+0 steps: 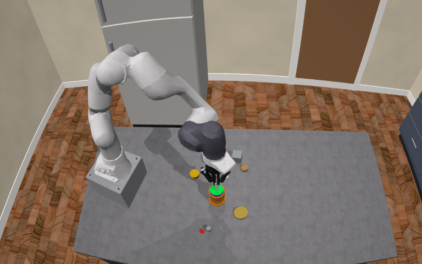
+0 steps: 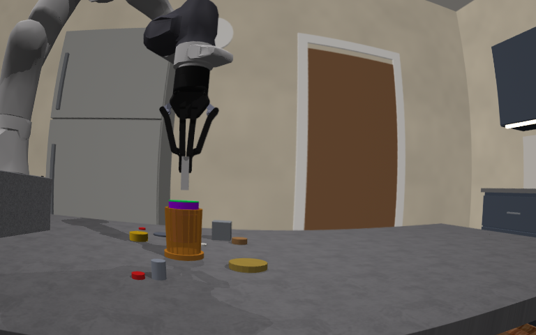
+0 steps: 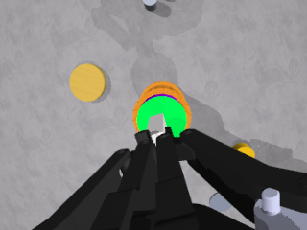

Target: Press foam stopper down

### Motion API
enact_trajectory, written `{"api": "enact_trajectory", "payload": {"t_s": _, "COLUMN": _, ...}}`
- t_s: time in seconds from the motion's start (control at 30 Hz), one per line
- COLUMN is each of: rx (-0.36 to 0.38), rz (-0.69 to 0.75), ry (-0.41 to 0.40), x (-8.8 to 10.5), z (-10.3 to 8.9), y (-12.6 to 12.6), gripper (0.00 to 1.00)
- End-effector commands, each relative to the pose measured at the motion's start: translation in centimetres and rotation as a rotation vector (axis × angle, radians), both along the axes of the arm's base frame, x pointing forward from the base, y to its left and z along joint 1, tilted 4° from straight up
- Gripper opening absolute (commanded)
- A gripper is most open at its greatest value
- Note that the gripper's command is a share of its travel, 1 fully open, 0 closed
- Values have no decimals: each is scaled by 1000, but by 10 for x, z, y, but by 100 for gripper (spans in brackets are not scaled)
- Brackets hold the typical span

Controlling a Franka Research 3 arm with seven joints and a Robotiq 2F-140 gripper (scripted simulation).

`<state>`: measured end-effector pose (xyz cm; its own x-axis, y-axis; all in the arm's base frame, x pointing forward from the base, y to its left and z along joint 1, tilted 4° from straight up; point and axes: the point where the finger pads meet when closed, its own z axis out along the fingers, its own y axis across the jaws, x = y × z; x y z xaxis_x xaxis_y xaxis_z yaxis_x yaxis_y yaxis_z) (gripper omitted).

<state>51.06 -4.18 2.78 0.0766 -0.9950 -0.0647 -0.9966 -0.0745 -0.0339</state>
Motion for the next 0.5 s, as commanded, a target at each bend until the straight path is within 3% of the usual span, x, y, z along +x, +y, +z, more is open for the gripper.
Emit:
{"api": "enact_trajectory", "payload": {"t_s": 0.0, "rx": 0, "rz": -24, "ry": 14, "x": -2, "z": 7, "y": 0, "gripper": 0}}
{"api": "enact_trajectory", "payload": {"t_s": 0.47, "rx": 0, "rz": -24, "ry": 14, "x": -1, "z": 12, "y": 0, "gripper": 0}}
